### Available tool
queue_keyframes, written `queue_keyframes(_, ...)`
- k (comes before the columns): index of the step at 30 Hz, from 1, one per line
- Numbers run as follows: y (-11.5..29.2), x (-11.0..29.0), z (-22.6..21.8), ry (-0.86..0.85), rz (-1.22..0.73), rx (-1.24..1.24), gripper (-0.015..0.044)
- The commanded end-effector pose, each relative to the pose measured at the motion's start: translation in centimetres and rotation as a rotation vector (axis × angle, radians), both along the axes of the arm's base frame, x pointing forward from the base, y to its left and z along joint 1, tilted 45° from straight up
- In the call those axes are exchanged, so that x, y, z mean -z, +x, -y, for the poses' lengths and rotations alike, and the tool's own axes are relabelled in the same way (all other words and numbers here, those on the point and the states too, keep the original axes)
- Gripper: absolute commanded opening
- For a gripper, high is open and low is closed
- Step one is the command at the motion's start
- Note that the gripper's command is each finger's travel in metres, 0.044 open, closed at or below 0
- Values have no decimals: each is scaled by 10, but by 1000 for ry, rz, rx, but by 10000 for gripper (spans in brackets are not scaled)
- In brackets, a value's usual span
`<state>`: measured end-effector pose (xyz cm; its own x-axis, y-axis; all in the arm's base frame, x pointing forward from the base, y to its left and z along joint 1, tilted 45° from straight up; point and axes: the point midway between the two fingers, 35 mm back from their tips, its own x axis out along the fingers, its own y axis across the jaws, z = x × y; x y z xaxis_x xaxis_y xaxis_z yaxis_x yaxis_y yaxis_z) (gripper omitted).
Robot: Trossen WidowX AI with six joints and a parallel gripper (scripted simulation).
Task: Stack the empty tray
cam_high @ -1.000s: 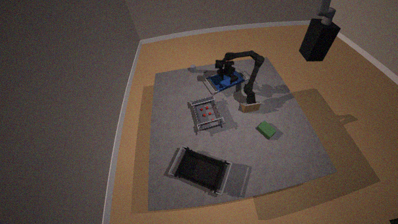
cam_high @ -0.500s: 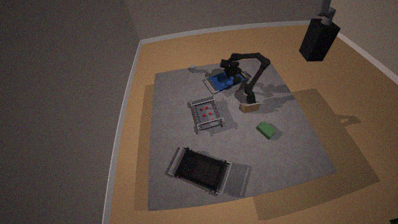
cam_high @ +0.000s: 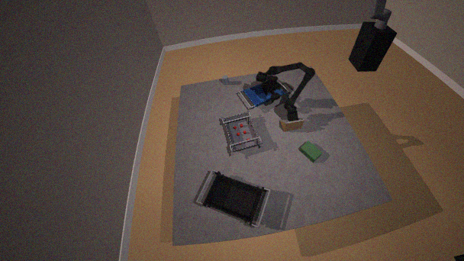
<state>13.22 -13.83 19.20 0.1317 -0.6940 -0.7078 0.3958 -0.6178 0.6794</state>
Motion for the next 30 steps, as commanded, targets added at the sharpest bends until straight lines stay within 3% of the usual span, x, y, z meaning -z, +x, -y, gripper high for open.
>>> queue_keyframes(1, 1, 8, 5, 6, -4, -2, 440)
queue_keyframes(22, 1, 33, 35, -13, -2, -8, 440)
queue_keyframes(30, 1, 33, 35, -13, -2, -8, 323)
